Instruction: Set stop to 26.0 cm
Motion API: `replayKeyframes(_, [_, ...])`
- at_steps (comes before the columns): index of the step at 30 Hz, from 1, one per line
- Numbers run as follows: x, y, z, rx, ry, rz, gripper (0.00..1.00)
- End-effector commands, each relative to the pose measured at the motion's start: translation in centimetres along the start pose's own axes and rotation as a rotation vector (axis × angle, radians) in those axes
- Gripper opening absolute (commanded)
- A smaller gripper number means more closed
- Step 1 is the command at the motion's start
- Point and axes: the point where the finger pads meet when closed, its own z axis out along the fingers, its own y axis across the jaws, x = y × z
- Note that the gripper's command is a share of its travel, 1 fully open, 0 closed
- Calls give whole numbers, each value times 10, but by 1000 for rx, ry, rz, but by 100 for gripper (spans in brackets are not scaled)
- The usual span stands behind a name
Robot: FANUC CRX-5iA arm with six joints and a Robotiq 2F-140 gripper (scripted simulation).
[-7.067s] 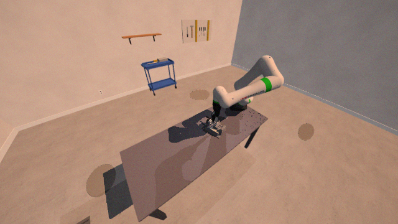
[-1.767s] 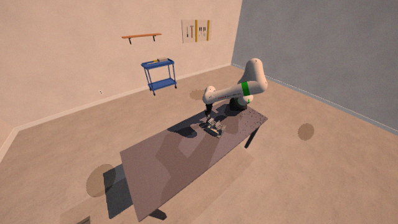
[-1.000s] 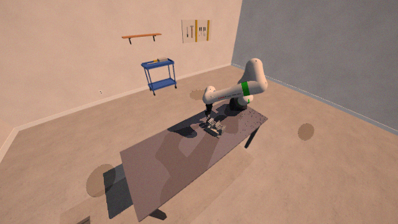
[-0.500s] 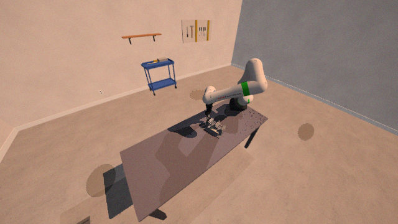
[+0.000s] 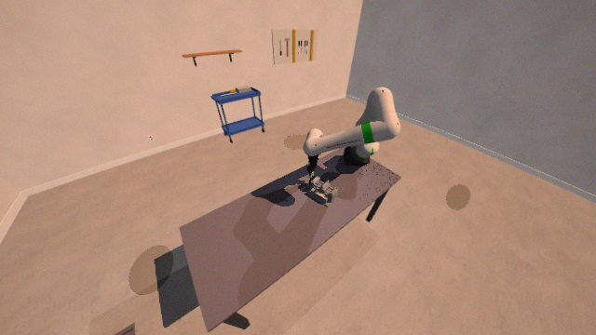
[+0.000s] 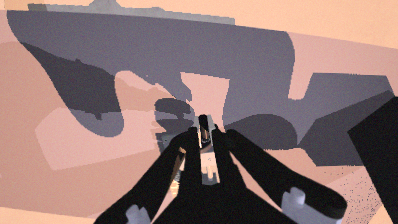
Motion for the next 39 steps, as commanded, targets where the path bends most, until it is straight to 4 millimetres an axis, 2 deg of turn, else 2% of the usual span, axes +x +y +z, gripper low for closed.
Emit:
replayKeyframes(1, [0,0,0,0,0,0,4])
replayKeyframes(39, [0,2,9,0,0,0,4])
